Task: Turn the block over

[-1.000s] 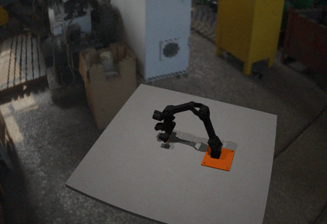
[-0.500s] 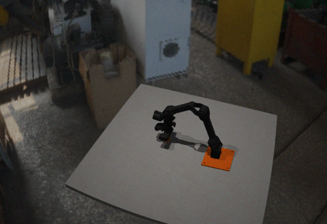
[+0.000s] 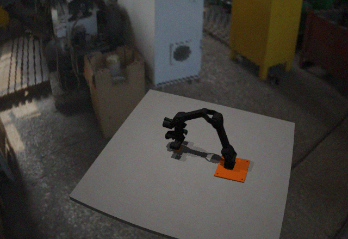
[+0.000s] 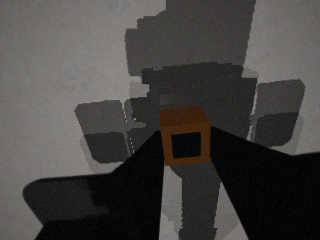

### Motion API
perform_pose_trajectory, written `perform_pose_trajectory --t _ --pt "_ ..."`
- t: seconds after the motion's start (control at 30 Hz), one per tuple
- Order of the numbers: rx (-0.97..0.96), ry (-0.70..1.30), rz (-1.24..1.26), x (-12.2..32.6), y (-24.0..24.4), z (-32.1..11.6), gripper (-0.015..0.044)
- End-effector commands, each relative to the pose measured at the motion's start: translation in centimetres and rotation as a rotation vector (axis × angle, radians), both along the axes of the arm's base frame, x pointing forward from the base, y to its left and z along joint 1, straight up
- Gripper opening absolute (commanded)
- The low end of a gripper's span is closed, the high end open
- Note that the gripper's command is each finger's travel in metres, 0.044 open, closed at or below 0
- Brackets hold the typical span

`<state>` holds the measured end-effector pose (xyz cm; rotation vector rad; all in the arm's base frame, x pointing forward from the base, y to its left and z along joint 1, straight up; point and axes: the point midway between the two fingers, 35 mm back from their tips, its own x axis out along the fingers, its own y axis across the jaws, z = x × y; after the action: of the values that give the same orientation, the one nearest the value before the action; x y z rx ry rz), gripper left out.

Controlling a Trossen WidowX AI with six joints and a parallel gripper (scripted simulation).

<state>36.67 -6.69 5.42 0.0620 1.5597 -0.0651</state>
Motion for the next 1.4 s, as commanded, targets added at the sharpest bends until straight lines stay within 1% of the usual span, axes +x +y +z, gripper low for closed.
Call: perform_pose_trajectory --t 0.0,0.23,1.37 --pt "-0.002 -0.018 -0.005 0.3 0.0 2.1 0.0" --pt "-0.003 -0.041 -0.006 0.3 -0.1 2.1 0.0" --pt "-0.045 -0.533 -0.004 -0.1 0.0 1.2 0.0"
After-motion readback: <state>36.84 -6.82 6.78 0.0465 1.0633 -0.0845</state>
